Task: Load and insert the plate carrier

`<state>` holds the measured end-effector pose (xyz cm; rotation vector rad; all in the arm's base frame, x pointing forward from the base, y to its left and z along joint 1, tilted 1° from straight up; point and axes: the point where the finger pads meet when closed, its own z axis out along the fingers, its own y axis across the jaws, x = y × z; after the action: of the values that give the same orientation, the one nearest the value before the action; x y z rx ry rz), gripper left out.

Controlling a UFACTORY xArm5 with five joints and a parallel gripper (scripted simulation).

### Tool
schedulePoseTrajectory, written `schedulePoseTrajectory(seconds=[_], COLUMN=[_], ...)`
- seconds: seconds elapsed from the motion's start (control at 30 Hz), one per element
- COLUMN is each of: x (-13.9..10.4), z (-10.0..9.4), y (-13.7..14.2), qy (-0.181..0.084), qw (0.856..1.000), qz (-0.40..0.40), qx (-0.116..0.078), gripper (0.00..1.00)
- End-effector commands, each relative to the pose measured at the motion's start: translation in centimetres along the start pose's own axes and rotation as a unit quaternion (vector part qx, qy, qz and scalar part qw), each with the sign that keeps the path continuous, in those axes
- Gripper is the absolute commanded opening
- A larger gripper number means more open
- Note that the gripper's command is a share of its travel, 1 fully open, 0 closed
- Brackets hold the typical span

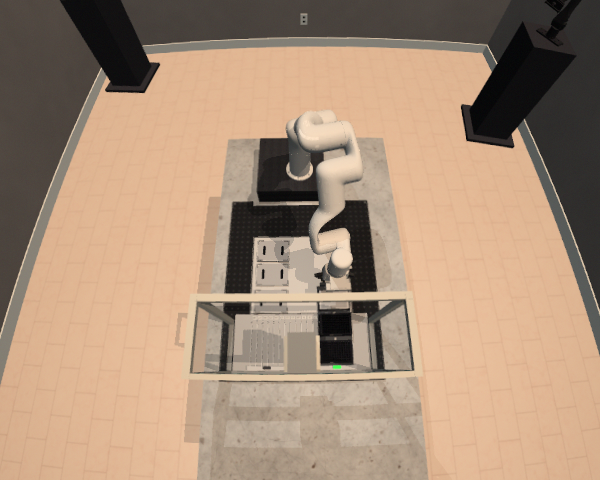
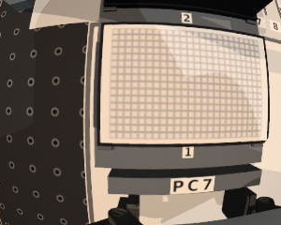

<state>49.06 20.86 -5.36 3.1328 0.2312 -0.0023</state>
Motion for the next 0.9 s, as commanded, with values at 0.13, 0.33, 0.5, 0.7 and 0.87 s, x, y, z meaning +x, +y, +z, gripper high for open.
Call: schedulePoseTrajectory(seconds=[0.13, 0.33, 0.5, 0.7, 0.87], x=[0.8, 0.6, 0.3, 0.0, -0.3], z=[-0.5, -0.5, -0.5, -0.5, -0.5], y=[-0.2, -0.2, -0.2, -0.2, -0.2], qy=[0.009, 0.009, 0.009, 0.009, 0.009], qw=[1.000, 1.000, 1.000, 1.000, 1.000], qz=[0.000, 0.000, 0.000, 0.000, 0.000], qx=[0.009, 0.009, 0.009, 0.009, 0.009], gripper=[0.81, 0.81, 0.81, 0.81, 0.81])
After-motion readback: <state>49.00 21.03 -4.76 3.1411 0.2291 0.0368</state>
